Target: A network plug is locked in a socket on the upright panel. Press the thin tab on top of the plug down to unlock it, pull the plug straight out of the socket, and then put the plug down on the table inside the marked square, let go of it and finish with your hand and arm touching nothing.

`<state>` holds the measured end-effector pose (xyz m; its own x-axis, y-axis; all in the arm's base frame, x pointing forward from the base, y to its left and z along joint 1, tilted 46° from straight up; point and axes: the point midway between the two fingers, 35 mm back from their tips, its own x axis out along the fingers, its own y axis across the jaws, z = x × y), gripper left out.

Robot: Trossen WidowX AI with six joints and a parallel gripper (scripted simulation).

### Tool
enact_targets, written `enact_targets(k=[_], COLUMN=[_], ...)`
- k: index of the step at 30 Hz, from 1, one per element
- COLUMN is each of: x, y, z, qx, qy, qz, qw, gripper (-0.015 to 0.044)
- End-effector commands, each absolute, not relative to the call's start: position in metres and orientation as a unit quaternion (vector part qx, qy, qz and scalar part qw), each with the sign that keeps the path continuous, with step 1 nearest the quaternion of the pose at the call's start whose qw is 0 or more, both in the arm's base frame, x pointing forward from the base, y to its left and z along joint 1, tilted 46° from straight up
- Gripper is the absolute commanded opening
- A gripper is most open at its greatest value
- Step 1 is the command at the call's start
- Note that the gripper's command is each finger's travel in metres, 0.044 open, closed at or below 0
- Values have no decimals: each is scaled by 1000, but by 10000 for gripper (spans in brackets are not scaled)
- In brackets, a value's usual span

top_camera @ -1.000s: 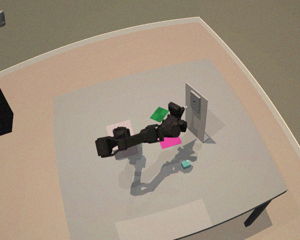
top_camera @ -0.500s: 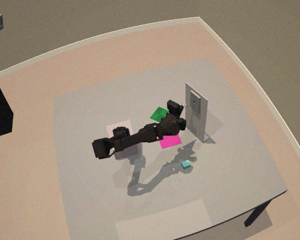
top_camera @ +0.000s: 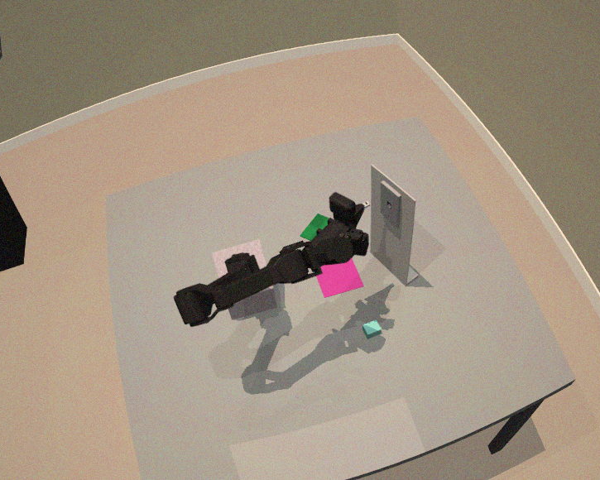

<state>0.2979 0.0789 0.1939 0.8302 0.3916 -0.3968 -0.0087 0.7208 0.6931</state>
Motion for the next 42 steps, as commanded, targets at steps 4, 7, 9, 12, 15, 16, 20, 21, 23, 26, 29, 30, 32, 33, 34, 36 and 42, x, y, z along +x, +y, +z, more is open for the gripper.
enact_targets(k=[4,7,9,12,15,16,20,21,23,26,29,30,32,33,34,36,42], x=[307,312,314,317,320,320,322,322,322,322,321,321,320,319,318,317,310], y=[72,69,66,62,58,57,51,50,47,42,38,36,33,31,30,27,17], z=[171,159,151,139,127,123,107,103,96,84,74,70,63,60,56,50,31], qx=[372,378,382,386,390,391,395,396,397,398,398,398,398,397,397,396,391], qy=[279,283,285,288,289,289,289,289,289,287,284,283,280,279,277,274,261], qz=[62,36,19,-8,-34,-42,-77,-85,-102,-128,-152,-161,-177,-185,-193,-209,-255], qw=[883,881,879,876,874,873,868,867,865,862,859,858,856,855,853,851,845], gripper=[0,0,0,0,0,0,0,0,0,0,0,0,0,0,0,0,0])
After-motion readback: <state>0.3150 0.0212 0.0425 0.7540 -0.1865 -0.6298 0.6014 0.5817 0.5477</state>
